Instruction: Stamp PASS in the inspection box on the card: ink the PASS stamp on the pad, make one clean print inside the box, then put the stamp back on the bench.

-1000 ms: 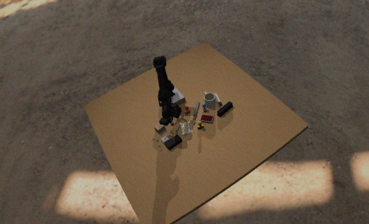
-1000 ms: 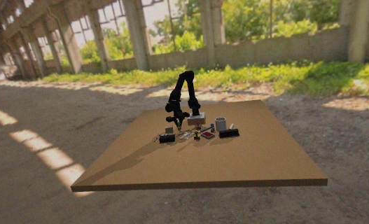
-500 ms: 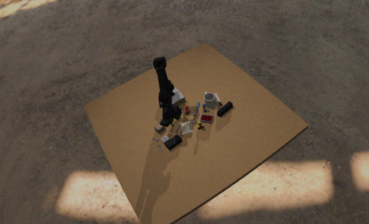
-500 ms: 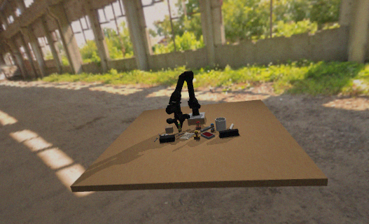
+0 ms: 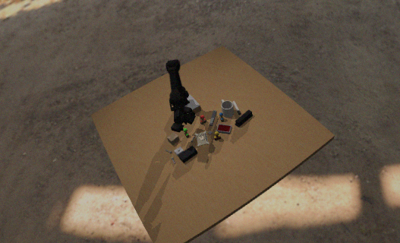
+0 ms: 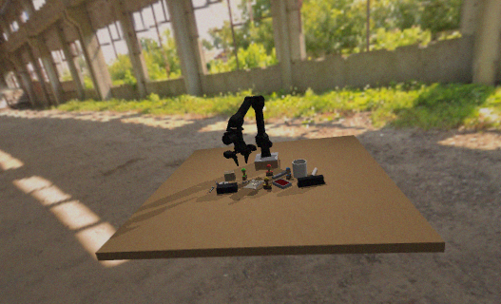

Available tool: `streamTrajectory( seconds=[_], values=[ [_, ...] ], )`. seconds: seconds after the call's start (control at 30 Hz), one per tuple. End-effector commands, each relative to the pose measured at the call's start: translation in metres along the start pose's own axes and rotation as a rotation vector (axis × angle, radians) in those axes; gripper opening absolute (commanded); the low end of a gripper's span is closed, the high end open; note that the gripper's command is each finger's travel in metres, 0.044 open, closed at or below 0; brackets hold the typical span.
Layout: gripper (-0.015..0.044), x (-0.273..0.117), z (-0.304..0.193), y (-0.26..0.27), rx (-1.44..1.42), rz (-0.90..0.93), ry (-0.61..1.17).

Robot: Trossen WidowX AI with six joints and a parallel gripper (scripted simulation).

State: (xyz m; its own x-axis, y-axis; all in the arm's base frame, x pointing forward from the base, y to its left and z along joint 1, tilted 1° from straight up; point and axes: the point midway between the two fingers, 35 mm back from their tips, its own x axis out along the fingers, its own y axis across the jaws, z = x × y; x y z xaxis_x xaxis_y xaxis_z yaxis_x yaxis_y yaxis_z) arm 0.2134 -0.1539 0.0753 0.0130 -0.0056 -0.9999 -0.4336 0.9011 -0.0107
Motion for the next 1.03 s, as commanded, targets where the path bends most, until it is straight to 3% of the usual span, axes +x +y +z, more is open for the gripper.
streamTrajectory(
  seconds=[0.0, 1.0],
  values=[
    [0.0254, -0.0501, -0.0015, 0.0034, -0.004, -0.018, -0.015],
    [0.0254, -0.0526, -0.0021, 0.0034, -0.001, -0.02, -0.011]
  ],
)
